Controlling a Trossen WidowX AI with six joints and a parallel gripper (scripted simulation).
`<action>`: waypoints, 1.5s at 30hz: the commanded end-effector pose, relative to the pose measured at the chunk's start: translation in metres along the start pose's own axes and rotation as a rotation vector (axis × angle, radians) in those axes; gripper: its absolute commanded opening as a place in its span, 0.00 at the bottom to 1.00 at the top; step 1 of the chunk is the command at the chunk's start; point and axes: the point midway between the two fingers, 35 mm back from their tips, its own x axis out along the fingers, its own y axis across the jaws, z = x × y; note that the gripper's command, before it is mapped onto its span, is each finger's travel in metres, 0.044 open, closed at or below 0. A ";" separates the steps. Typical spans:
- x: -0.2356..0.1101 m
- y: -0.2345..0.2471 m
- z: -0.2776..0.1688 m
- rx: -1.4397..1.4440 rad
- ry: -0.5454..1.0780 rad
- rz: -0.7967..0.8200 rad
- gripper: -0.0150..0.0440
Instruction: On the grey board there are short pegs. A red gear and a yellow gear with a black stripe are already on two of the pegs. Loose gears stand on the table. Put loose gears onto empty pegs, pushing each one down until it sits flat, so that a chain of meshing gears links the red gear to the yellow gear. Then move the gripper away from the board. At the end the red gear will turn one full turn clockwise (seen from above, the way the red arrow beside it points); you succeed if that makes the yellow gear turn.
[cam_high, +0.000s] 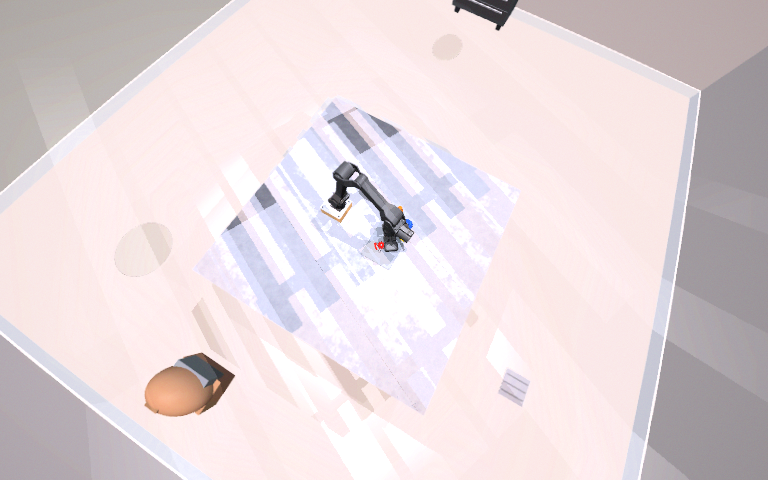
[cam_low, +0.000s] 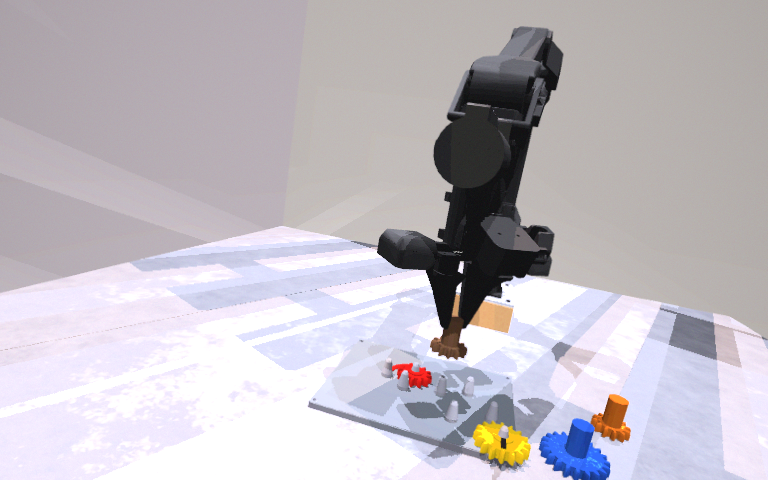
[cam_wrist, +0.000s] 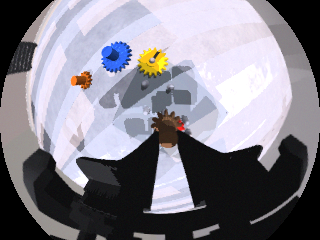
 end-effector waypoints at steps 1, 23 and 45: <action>-0.002 0.000 0.000 -0.003 -0.002 0.005 0.25; -0.002 0.000 0.000 -0.003 -0.002 0.005 0.25; 0.002 0.000 0.001 -0.068 -0.002 0.005 0.25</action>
